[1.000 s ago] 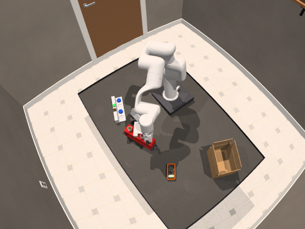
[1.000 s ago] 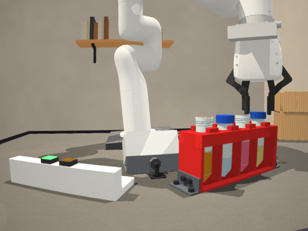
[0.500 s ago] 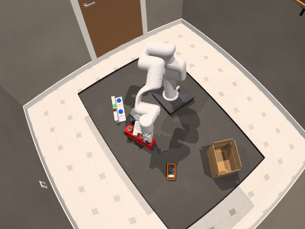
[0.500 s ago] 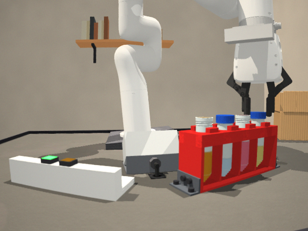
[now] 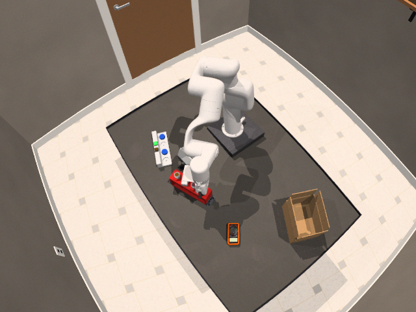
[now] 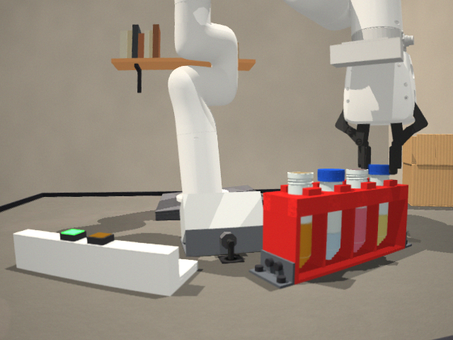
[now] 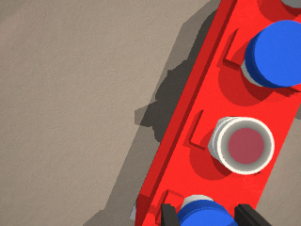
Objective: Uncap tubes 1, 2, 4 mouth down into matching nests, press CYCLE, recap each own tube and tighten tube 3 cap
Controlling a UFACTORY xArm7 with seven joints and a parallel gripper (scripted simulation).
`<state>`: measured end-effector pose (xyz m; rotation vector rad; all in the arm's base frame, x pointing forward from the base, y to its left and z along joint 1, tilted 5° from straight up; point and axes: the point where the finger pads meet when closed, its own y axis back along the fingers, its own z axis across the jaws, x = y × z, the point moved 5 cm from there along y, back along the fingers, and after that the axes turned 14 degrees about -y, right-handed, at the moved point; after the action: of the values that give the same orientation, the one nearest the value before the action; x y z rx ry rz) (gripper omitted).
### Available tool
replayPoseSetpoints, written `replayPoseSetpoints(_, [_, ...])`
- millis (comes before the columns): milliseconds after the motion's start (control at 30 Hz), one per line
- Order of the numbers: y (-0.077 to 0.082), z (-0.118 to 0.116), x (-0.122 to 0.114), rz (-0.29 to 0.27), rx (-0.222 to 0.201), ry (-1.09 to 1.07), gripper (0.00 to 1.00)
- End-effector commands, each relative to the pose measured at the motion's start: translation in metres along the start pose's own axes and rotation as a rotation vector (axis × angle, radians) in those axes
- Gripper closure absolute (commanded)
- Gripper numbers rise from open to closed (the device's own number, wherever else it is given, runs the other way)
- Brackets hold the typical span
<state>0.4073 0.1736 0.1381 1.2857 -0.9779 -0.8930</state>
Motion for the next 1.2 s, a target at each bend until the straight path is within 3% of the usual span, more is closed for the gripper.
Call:
replayPoseSetpoints(0, [0.0016, -0.0014, -0.0001, 0.000, 0.005, 0.000, 1.00])
replayPoseSetpoints(367, [0.0015, -0.0014, -0.0001, -0.001, 0.005, -0.067, 1.00])
replayPoseSetpoints(1167, [0.0004, -0.0014, -0.0001, -0.002, 0.004, -0.785, 1.00])
